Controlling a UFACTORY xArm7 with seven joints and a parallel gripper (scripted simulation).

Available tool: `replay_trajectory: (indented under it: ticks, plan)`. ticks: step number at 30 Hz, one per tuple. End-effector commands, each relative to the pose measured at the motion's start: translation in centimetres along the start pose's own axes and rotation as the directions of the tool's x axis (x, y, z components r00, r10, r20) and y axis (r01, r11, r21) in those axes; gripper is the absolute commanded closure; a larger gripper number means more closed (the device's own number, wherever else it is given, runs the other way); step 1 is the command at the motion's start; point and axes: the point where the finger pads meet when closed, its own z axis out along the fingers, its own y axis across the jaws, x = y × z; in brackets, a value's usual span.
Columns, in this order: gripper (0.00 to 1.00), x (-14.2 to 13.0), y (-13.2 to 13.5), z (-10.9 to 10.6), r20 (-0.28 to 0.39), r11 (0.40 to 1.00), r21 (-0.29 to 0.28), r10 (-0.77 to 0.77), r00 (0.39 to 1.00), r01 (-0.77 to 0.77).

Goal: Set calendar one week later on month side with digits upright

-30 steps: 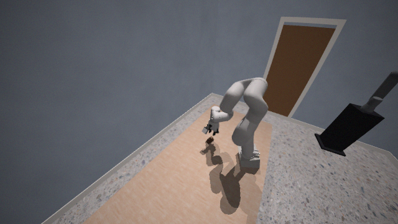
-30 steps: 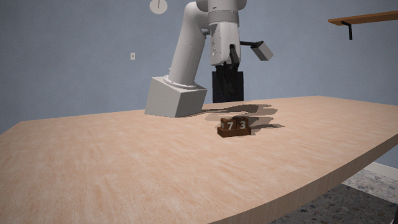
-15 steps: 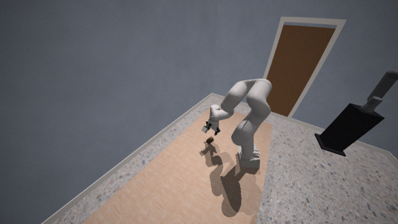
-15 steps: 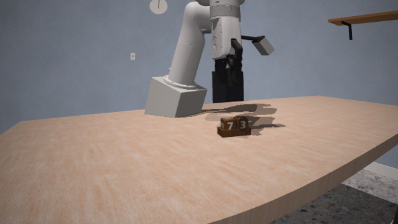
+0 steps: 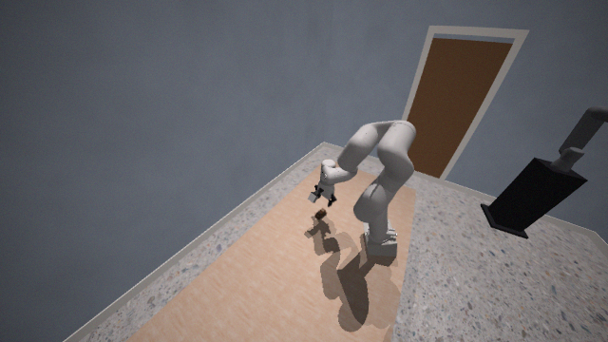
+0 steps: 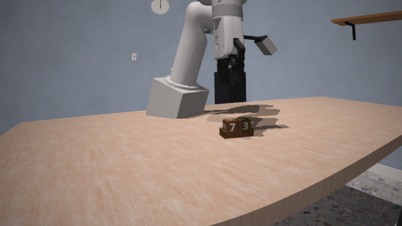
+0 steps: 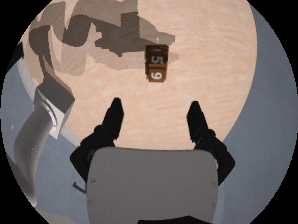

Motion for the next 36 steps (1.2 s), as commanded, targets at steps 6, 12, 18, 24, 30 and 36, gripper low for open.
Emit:
replay_trajectory:
  ticks: [6,12,18,24,30,36]
  plan:
    - [0.0,0.0,0.1,-2.0,0.0,1.0,-0.003,0.0,1.0,0.0]
    - [0.0,0.0,0.1,-4.6,0.0,1.0,-0.003,0.0,1.0,0.0]
    - [0.0,0.0,0.1,-6.0,0.0,1.0,-0.003,0.0,1.0,0.0]
    - [0.0,0.0,0.1,-6.8,0.0,1.0,-0.003,0.0,1.0,0.0]
    - [0.0,0.0,0.1,-6.9,0.0,1.0,-0.003,0.0,1.0,0.0]
    - [0.0,0.0,0.1,-6.9,0.0,1.0,-0.003,0.0,1.0,0.0]
